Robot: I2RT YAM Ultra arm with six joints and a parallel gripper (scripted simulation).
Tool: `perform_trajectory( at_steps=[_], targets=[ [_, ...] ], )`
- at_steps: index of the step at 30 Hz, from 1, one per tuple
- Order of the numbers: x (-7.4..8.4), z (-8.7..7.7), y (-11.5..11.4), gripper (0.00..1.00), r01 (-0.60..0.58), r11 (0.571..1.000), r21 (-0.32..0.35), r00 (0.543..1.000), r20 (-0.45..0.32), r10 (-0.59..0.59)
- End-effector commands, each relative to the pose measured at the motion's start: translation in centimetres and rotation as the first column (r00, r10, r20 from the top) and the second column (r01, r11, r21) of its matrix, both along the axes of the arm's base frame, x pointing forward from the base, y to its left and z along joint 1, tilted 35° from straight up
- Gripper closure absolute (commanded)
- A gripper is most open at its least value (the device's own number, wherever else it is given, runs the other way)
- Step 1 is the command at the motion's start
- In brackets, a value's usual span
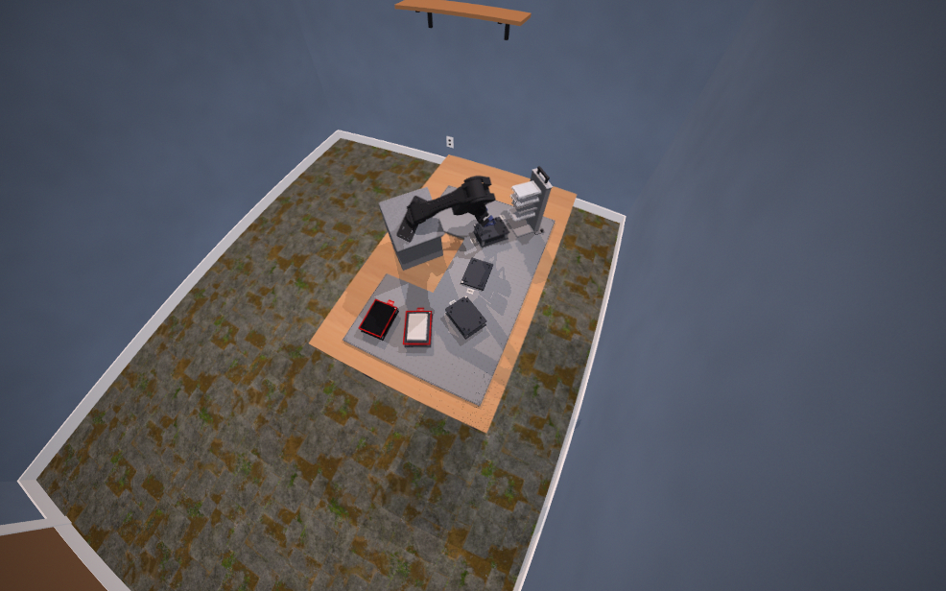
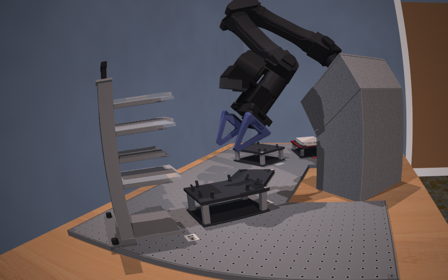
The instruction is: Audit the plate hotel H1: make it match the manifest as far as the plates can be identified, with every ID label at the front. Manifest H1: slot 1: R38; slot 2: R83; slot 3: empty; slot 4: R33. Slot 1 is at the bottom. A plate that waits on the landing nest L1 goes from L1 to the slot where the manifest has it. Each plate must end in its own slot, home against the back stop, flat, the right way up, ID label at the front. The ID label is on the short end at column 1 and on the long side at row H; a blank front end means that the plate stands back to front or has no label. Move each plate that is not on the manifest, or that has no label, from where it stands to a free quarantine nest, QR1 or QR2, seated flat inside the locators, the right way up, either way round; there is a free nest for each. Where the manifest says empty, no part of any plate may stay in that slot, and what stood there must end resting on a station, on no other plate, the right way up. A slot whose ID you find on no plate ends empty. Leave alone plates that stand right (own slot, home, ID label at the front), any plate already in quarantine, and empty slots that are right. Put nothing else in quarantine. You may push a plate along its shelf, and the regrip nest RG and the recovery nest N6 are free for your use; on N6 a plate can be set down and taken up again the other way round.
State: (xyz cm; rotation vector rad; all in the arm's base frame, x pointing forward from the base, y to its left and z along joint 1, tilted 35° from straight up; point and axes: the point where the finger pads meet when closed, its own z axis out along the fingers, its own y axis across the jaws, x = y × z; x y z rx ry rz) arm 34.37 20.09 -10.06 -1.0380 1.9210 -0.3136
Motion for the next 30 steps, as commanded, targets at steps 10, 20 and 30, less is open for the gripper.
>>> perform_trajectory(
  at_steps=[10, 20, 30],
  targets=[
    [-2.2, 2.0, 0.6, 0.0, -0.013, 1.0, 0.001, 1.0, -0.004, 0.013],
    [-3.1, 4.3, 1.9, 0.0, -0.013, 1.0, 0.007, 1.0, 0.003, 0.013],
    [-3.8, 7.7, 4.0, 0.0, -0.013, 1.0, 0.028, 1.0, 0.02, 0.012]
  ],
)
